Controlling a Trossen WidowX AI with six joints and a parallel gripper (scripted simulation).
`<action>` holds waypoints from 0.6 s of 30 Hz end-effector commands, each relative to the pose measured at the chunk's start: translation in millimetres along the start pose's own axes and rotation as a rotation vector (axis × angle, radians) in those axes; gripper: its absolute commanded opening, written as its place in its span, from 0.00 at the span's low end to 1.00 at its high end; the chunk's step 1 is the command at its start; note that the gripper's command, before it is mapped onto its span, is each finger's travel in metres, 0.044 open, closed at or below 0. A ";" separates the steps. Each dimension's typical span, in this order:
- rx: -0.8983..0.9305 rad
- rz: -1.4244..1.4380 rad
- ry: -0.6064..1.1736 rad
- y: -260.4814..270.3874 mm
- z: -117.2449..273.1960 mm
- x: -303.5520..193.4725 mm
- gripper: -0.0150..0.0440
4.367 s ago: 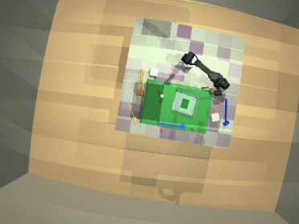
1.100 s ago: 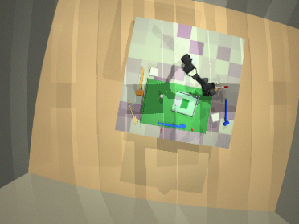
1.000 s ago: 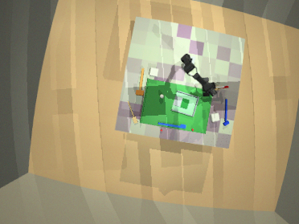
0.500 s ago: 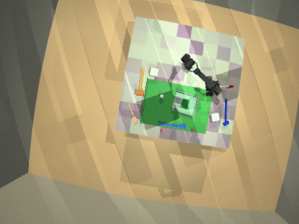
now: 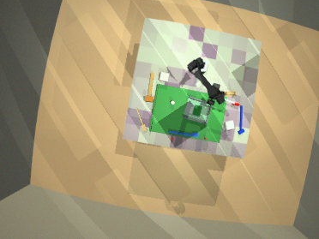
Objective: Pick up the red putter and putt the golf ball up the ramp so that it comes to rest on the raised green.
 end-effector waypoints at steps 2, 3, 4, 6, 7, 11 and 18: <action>-0.015 -0.139 0.006 -8.2 13.8 -34.1 0.25; -0.018 -0.165 0.008 -9.6 16.2 -40.7 0.25; -0.021 -0.192 0.009 -10.8 18.6 -47.3 0.25; -0.027 -0.246 0.012 -12.9 23.2 -60.6 0.25; -0.029 -0.272 0.014 -13.8 25.4 -67.3 0.25; -0.041 -0.380 0.022 -15.8 33.7 -94.1 0.25; -0.066 -0.573 0.042 -14.9 47.1 -142.6 0.25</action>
Point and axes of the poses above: the point midway between the two fingers, 35 mm back from their tips, its own z axis back along the fingers, its own y axis across the jaws, x = y × z, the point moved 6 cm from there along z, back along the fingers, and after that the axes turned 6 degrees about z, right-handed, at the moved point
